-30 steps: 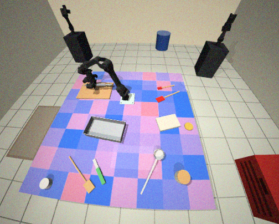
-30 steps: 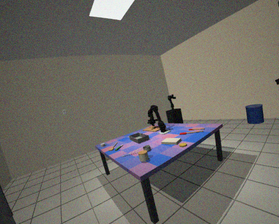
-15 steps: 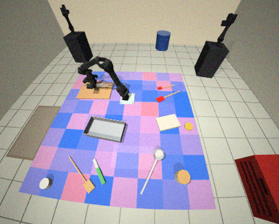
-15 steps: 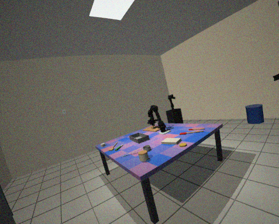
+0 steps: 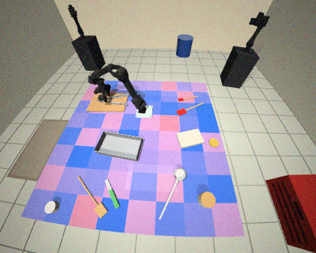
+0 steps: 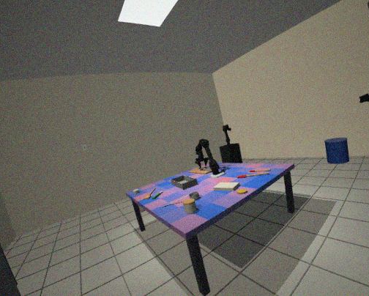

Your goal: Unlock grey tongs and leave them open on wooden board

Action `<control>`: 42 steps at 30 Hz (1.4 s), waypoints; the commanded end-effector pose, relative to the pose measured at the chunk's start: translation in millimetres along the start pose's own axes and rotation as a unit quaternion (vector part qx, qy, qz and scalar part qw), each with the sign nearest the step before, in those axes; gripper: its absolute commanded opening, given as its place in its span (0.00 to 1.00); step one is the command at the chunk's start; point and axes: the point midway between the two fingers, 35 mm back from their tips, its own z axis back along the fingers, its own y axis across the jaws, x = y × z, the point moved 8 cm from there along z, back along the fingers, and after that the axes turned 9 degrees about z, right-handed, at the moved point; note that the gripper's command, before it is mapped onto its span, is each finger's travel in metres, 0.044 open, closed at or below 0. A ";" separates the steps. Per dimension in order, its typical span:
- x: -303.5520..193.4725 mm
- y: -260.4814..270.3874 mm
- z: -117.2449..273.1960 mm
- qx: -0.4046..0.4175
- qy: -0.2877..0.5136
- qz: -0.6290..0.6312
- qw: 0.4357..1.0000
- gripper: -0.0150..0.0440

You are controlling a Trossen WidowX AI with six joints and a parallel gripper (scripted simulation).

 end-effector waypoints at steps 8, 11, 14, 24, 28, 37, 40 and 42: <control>27.4 92.5 70.5 -0.002 -0.004 0.002 1.000 1.00; 26.3 130.0 98.8 0.003 -0.002 -0.002 1.000 1.00; 23.4 147.2 112.0 0.005 0.000 -0.004 1.000 1.00; 15.0 145.9 147.5 0.003 -0.034 -0.005 0.999 1.00; 14.6 145.8 149.0 0.003 -0.035 -0.005 0.999 1.00; 14.6 145.8 149.0 0.003 -0.035 -0.005 0.999 1.00; 14.6 145.8 149.0 0.003 -0.035 -0.005 0.999 1.00; 14.6 145.8 149.0 0.003 -0.035 -0.005 0.999 1.00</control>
